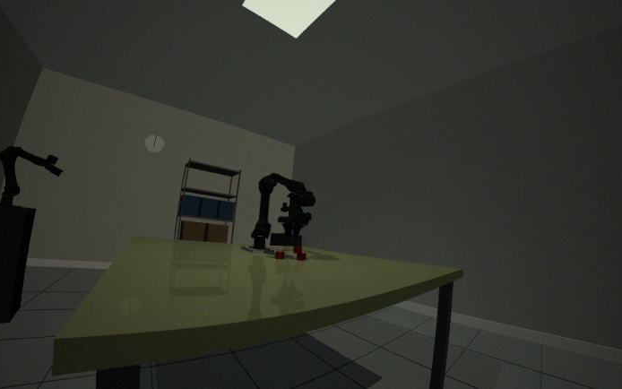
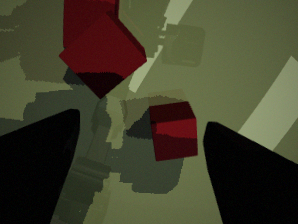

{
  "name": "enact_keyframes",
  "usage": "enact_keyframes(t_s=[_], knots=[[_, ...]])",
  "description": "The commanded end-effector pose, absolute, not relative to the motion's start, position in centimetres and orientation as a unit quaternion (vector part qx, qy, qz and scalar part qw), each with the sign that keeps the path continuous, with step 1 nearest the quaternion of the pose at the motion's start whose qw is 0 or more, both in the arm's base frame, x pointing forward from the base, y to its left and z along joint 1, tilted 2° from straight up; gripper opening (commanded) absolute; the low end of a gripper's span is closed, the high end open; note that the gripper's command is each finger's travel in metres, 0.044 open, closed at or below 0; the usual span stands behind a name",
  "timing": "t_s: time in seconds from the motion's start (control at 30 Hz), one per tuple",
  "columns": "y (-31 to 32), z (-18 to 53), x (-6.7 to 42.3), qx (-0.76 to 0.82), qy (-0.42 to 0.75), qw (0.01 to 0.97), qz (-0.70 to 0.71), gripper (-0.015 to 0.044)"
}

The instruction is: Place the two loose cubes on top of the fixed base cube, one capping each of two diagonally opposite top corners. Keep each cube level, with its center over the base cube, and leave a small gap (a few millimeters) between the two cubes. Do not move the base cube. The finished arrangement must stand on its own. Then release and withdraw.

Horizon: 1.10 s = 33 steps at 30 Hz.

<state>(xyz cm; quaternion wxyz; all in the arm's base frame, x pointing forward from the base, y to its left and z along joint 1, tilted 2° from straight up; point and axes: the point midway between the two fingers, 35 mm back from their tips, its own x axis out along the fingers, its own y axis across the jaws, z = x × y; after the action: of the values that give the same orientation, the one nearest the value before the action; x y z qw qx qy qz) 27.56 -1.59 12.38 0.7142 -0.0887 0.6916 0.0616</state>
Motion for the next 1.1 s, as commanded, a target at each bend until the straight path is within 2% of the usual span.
enact_keyframes(t_s=[0.0,0.27,0.57,0.83,1.07], knots=[[-2.3,12.9,26.9,-0.006,0.695,0.719,-0.018,0.0265],[-3.8,14.0,25.6,0.171,0.669,0.698,-0.191,0.0265],[-5.2,15.2,24.0,0.354,0.591,0.625,-0.367,0.0265],[-5.3,15.1,23.9,0.367,0.583,0.617,-0.379,0.0265],[-5.5,10.2,24.2,0.367,0.583,0.617,-0.379,0.0265]])
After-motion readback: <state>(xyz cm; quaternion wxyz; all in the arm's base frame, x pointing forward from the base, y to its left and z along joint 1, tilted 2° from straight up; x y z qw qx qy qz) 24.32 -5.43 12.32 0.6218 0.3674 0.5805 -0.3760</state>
